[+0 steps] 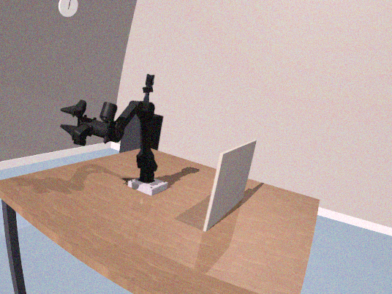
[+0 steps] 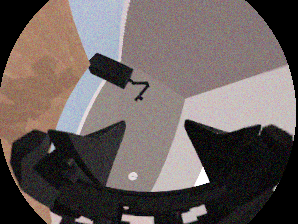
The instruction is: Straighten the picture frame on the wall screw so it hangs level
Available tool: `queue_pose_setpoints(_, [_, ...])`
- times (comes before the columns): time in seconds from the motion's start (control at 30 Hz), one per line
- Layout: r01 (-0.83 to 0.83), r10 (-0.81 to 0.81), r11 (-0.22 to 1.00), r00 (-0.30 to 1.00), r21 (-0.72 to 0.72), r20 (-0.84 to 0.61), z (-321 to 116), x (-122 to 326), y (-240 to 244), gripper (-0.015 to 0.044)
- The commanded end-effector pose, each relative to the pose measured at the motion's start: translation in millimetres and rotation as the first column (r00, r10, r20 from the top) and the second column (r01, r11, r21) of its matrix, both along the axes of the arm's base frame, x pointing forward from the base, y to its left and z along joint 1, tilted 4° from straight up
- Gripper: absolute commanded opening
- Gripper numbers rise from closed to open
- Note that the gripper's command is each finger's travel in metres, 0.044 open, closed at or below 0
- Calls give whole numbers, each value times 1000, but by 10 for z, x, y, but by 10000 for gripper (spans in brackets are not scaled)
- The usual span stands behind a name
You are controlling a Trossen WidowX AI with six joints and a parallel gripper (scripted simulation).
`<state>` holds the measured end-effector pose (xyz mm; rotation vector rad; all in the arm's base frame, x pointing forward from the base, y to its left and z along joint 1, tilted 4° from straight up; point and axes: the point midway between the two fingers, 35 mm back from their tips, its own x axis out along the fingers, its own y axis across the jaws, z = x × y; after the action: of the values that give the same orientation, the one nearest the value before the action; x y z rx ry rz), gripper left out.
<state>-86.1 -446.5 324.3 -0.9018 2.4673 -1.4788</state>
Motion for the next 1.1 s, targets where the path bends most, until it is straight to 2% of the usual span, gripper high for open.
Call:
queue_pose_setpoints(0.0, [-10,10,1000,1000,-9,6,7,31,3,374])
queue_pose_setpoints(0.13, [-193,219,964,967,-186,132,125,627,108,269])
queue_pose_setpoints(0.3, [-372,524,816,799,-442,296,257,1426,422,260])
queue_pose_setpoints(0.43, [-412,739,650,539,-639,404,326,2018,821,260])
queue_pose_setpoints(0.6, [-317,872,486,116,-814,476,349,2583,1424,260])
queue_pose_setpoints(0.73, [-162,843,445,-256,-881,473,318,2896,1969,260])
queue_pose_setpoints(0.87, [-5,696,507,-587,-862,413,242,3079,2516,260])
queue_pose_setpoints(1.07, [100,371,711,-894,-696,250,65,3157,3215,260])
